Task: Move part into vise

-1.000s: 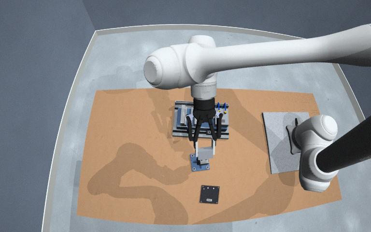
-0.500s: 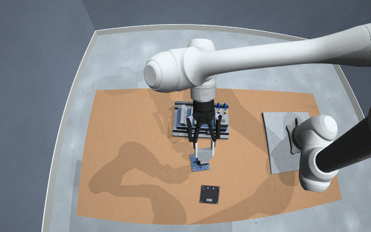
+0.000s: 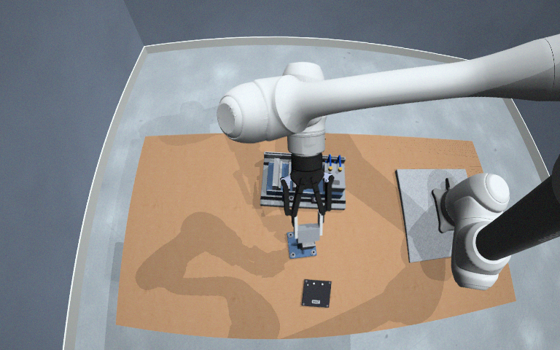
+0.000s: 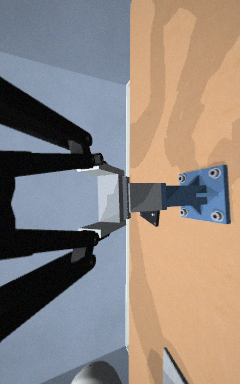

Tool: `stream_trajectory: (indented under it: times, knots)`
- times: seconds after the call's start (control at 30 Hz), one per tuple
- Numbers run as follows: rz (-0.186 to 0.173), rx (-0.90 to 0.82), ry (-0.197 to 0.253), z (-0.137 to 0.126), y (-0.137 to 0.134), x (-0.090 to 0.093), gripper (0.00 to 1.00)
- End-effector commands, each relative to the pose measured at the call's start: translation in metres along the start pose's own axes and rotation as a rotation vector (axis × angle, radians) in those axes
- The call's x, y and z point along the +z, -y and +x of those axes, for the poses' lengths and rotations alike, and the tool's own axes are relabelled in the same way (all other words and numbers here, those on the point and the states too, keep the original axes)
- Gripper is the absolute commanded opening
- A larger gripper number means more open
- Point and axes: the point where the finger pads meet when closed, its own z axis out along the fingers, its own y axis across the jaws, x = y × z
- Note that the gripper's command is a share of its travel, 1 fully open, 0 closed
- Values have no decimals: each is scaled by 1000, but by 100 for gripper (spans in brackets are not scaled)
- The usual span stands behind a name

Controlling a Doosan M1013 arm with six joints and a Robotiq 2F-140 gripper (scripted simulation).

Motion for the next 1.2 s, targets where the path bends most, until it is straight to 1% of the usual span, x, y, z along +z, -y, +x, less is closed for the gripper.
stream_trajectory:
  times: [0.0,0.6,1.17]
  knots:
    - [0,0,0,1,0,1,0]
    - [0,0,0,6,0,6,0]
    - [0,0,0,7,0,7,0]
